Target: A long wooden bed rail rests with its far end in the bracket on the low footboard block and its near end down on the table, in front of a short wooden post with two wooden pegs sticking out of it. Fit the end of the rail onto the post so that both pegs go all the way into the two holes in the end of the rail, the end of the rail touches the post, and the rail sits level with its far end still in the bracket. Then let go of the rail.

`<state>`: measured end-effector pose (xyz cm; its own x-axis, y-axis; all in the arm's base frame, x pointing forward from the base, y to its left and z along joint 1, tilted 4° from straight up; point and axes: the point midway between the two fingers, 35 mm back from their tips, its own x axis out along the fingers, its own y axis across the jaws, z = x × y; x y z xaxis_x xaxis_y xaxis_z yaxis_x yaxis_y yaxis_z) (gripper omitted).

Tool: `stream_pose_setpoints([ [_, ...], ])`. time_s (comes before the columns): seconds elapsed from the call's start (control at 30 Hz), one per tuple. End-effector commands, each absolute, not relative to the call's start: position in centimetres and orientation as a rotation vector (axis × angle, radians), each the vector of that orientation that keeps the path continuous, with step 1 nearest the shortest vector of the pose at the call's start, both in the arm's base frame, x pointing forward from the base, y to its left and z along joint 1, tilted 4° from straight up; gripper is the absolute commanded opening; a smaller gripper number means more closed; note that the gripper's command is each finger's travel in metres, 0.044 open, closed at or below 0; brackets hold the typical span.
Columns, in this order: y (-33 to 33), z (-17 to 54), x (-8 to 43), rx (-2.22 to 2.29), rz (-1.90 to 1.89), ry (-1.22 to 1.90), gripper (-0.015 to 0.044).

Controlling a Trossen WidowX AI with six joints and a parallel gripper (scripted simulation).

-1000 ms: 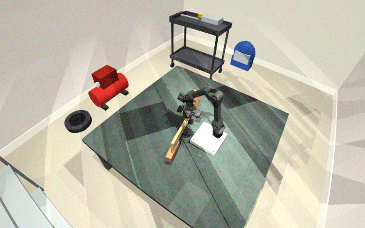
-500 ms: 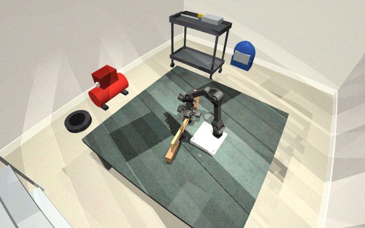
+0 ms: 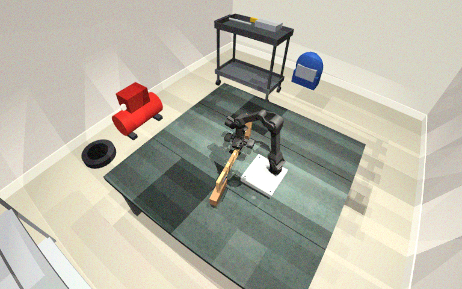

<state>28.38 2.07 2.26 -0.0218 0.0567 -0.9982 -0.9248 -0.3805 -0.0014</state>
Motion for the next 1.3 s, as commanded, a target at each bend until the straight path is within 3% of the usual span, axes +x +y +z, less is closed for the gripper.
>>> stream_pose_setpoints([
  [0.0, 2.2, 2.8, 28.7, -1.441, 1.521, 0.95, 0.0],
  [1.27, 2.1, 4.7, 28.9, -1.441, 1.521, 0.95, 0.0],
])
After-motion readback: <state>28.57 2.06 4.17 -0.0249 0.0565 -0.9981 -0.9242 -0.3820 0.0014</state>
